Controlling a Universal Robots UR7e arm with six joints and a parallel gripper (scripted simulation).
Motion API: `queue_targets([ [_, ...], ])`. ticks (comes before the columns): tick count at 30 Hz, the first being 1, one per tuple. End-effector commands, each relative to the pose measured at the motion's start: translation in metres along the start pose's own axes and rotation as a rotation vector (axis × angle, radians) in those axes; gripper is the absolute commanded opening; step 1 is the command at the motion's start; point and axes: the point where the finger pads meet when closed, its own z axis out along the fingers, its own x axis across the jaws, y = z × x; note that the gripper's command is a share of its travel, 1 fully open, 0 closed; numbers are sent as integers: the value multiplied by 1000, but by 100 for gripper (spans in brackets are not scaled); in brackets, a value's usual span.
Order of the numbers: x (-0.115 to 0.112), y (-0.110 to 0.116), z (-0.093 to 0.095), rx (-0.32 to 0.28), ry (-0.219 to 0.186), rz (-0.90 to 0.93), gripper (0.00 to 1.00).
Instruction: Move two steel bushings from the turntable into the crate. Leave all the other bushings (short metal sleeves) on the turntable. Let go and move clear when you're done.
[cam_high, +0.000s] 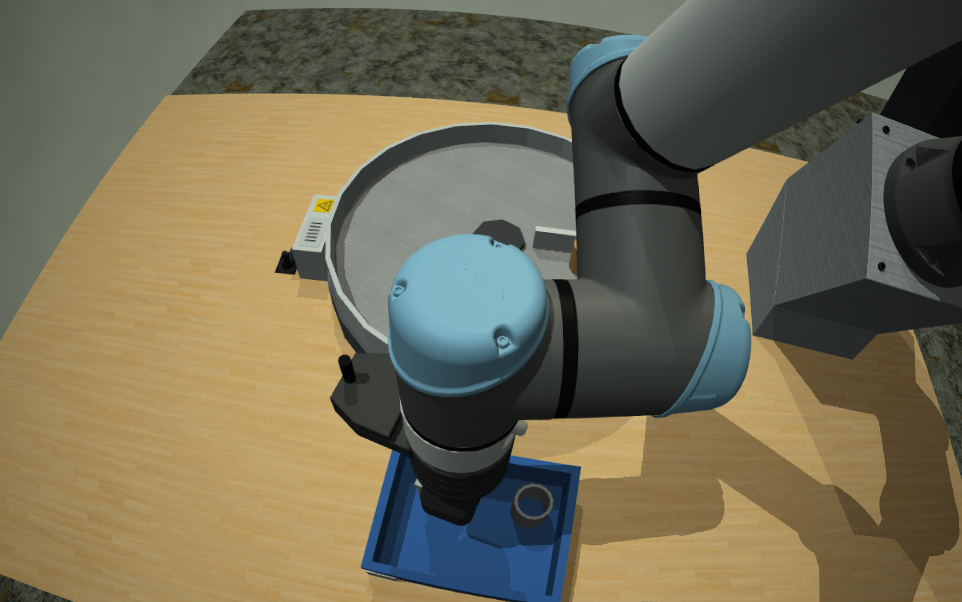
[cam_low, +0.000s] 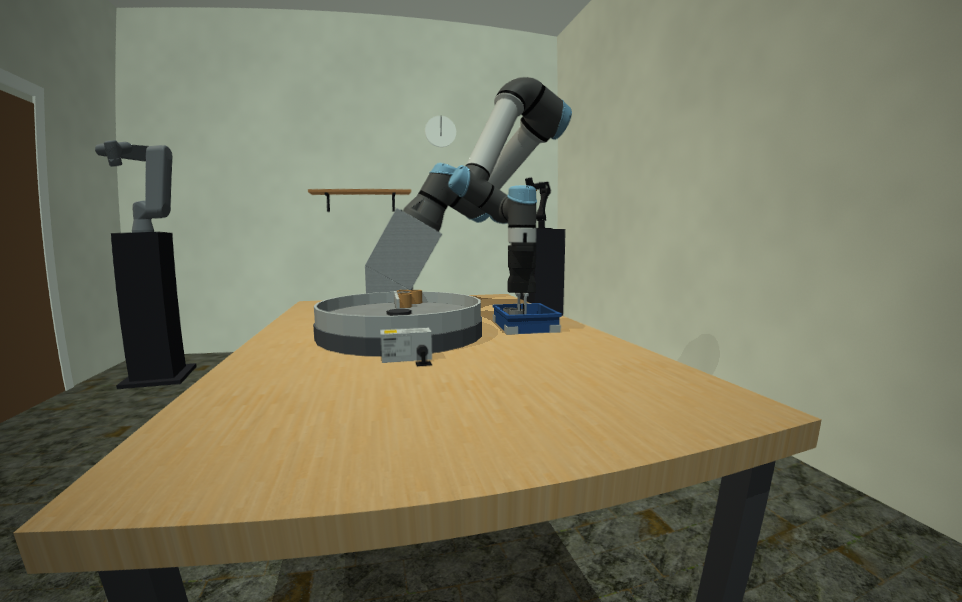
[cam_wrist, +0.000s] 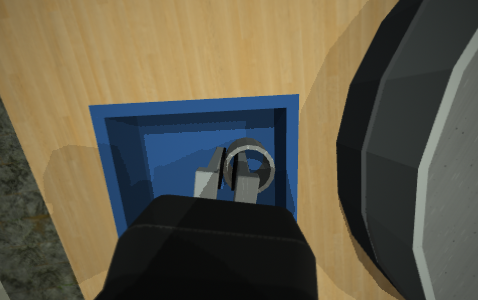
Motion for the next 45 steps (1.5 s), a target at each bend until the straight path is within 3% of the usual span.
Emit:
queue_targets([
  [1, -2, -2, 0, 4, -1, -2, 0],
  [6, -1, -1, 8, 2, -1, -1, 0],
  [45, -6, -6, 8, 13, -2, -9, 0],
])
